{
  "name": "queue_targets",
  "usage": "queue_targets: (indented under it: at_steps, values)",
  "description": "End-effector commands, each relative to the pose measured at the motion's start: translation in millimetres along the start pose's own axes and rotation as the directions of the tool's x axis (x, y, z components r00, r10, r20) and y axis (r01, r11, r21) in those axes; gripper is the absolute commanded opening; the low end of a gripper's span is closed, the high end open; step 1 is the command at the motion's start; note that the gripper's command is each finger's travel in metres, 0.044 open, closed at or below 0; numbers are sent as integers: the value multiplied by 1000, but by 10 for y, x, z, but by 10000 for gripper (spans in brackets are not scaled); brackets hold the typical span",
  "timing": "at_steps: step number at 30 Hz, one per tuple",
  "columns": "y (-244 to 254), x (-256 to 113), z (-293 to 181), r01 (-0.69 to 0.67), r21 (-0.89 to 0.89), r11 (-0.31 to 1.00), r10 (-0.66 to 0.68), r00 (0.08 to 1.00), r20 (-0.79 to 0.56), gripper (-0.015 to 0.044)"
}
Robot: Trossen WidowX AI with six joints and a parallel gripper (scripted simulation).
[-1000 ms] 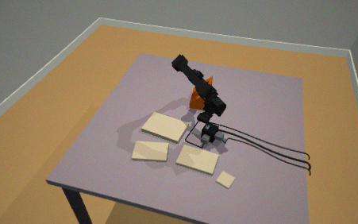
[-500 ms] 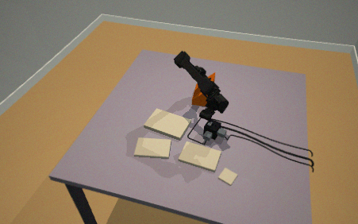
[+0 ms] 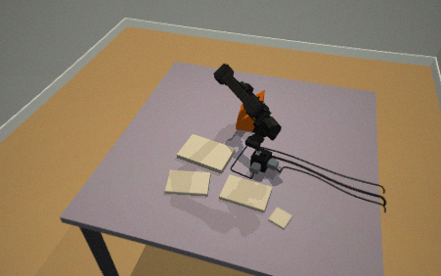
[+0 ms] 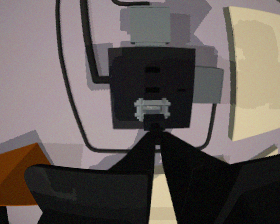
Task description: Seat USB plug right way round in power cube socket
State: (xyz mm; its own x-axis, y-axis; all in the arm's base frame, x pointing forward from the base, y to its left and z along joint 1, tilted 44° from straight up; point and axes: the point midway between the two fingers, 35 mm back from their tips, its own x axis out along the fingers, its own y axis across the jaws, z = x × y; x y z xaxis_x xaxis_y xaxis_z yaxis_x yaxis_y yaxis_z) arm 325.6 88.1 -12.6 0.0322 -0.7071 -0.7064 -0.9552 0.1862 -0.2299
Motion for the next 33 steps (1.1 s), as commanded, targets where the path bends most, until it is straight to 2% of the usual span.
queue_targets:
  at_steps: [1,33]
  values:
    - [-4,9,-2,3,-7,1000,-3,1000,-2,0]
    - [-5,47,-1,3,-7,1000,-3,1000,-2,0]
